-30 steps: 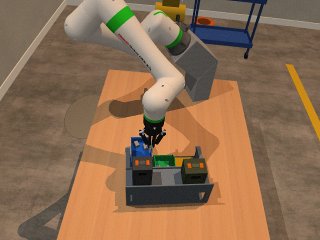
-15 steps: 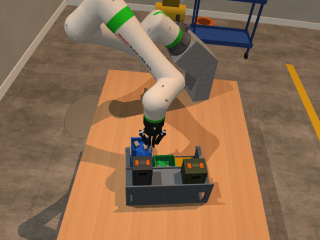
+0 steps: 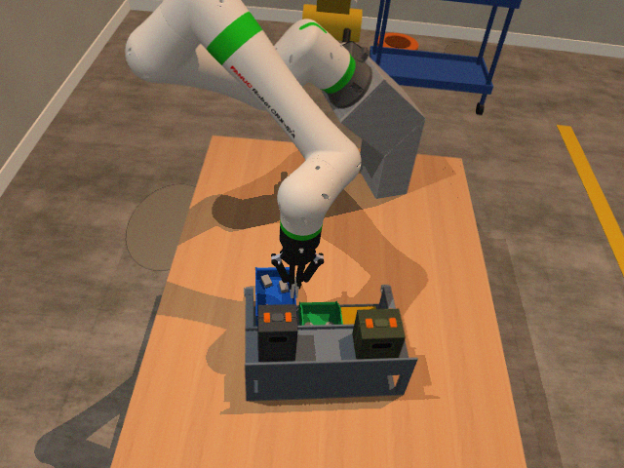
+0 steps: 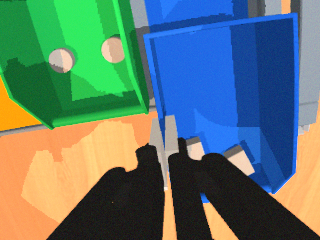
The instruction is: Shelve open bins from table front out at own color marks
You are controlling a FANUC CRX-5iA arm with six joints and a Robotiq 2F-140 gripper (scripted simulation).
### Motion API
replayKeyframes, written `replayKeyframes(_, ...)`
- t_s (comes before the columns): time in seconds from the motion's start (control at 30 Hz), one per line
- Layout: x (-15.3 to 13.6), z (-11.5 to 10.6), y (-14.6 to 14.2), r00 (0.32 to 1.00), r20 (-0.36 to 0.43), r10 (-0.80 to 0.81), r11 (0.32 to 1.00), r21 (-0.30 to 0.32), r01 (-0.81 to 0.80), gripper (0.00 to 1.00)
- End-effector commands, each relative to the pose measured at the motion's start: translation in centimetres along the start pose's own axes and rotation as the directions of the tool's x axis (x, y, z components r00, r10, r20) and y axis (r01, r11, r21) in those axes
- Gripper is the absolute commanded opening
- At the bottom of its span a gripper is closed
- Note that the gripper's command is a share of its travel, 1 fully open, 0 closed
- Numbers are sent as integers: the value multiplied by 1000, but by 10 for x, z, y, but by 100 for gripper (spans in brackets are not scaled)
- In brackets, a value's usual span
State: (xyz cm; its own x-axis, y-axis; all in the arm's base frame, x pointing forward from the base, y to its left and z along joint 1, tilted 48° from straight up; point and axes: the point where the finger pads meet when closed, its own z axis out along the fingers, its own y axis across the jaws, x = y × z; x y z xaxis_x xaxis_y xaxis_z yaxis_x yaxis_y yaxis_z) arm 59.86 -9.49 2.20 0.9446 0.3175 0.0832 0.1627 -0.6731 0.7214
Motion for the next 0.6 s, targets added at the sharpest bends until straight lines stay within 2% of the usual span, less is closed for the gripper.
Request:
replayKeyframes(0.0,0,0,0,1000,0,0,1000,0,0,0)
replayKeyframes(0.57,0,2,0,1000,0,0,1000,0,0,0)
